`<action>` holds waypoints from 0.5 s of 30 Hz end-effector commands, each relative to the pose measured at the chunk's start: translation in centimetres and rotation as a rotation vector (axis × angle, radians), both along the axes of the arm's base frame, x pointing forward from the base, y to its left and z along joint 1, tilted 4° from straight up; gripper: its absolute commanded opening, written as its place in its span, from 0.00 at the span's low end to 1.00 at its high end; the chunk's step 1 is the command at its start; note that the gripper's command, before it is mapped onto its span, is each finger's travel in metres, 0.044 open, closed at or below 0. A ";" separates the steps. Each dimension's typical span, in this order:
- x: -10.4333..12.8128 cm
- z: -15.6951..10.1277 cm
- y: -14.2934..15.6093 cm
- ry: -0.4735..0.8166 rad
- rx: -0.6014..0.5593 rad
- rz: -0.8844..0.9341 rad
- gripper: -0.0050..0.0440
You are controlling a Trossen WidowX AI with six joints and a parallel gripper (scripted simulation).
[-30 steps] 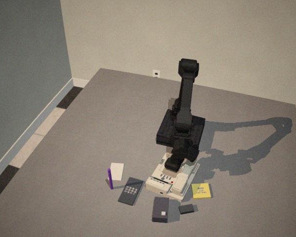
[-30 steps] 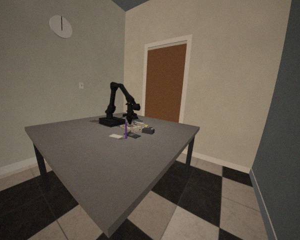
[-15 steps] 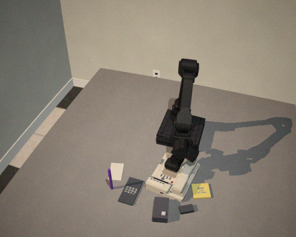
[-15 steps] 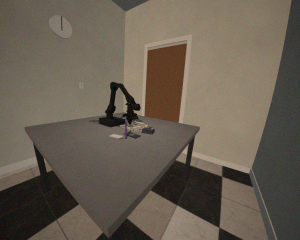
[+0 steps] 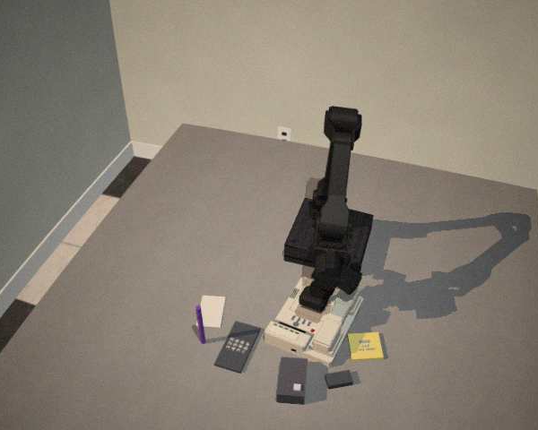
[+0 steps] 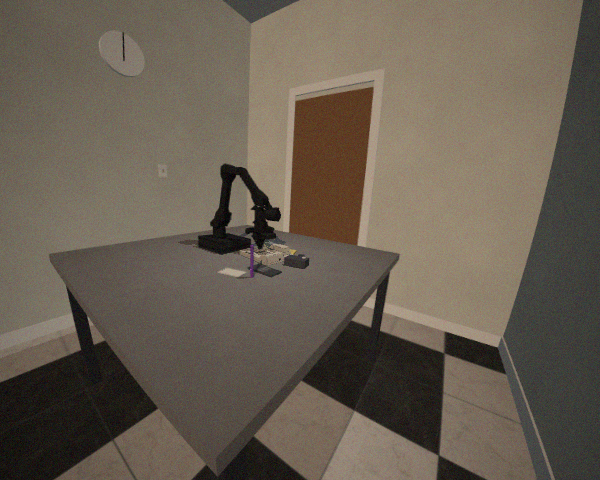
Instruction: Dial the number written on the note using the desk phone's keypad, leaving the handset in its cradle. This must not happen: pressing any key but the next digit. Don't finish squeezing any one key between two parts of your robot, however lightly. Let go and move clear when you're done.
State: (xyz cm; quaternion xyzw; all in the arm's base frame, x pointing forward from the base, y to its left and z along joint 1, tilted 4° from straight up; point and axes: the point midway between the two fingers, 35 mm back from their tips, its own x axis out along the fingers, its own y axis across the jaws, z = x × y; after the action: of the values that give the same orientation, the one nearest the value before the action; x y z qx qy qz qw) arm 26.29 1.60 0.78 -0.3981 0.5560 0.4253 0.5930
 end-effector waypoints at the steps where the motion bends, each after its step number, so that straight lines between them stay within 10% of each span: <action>1: 0.0 0.3 0.0 0.003 0.000 -0.002 0.00; 15: -0.1 2.9 -0.2 0.007 0.000 -0.004 0.00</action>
State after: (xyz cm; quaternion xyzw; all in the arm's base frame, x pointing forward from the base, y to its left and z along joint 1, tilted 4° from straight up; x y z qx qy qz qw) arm 26.04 1.43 3.39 -0.3938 0.5610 0.4261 0.5904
